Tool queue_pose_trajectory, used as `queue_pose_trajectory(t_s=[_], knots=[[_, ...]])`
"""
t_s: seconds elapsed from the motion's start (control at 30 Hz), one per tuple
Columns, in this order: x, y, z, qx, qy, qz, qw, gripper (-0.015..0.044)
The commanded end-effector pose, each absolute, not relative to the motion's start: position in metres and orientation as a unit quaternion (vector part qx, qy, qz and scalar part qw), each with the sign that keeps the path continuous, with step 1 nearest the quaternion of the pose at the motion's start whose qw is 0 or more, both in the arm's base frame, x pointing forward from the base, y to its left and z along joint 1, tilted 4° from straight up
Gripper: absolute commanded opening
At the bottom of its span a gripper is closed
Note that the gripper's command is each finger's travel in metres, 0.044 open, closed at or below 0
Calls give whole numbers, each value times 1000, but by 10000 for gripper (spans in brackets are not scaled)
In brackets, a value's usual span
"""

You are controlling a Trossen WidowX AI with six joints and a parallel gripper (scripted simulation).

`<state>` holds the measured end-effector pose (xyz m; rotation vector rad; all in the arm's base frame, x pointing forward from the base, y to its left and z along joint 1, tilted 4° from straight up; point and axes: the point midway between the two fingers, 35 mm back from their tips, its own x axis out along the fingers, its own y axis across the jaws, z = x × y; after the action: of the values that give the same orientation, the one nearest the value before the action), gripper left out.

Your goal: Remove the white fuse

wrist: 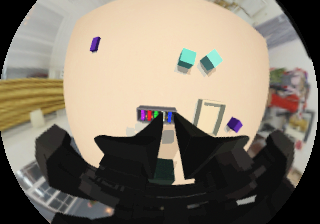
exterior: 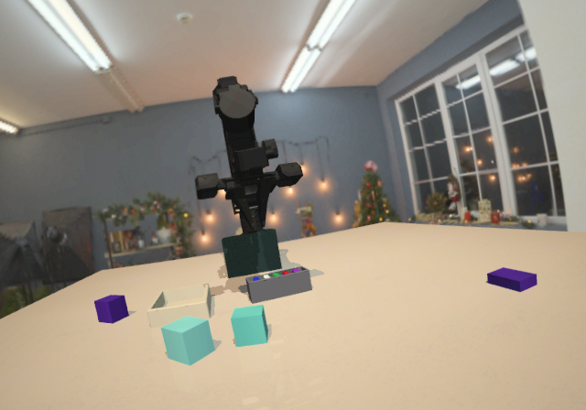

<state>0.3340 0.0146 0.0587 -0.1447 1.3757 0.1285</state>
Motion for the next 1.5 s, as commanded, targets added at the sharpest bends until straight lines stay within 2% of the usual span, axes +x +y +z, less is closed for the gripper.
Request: queue_pose_trajectory(t_s=[0.0, 1.47], knots=[[302, 20, 7, -64, 705, 40, 705, 72], [297, 13, -32, -65, 716, 37, 694, 72]])
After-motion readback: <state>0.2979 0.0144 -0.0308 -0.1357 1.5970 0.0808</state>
